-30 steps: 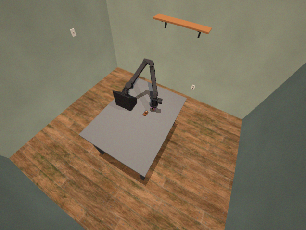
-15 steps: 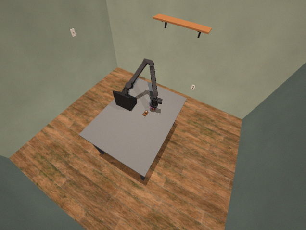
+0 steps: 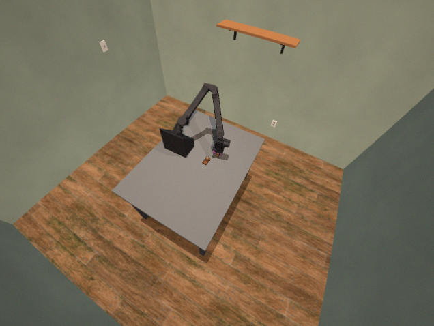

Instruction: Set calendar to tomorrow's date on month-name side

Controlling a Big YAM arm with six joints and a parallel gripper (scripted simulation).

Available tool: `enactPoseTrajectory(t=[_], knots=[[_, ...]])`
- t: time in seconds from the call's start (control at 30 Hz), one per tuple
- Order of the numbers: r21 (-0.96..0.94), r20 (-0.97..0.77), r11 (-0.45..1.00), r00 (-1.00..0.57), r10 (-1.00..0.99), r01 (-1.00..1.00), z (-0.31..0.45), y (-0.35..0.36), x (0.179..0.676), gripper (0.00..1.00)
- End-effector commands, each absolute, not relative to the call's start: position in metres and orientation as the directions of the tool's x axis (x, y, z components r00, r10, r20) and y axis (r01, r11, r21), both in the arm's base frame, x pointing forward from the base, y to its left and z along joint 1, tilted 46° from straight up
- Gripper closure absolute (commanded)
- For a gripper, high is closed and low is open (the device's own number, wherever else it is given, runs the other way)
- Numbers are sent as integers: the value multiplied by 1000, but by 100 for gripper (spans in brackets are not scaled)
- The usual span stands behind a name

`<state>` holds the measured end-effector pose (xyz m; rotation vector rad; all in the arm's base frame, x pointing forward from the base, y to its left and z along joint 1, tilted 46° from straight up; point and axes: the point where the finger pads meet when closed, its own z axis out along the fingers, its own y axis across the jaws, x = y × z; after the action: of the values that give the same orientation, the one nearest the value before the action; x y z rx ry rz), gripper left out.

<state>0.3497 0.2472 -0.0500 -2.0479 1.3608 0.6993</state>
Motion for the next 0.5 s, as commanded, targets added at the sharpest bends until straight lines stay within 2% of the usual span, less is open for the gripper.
enactPoseTrajectory(t=[0.0, 0.47], knots=[[-206, -692, -308, 361, -626, -929, -38, 246, 361, 55], [-225, -688, -295, 365, -627, -929, 9, 198, 376, 55]])
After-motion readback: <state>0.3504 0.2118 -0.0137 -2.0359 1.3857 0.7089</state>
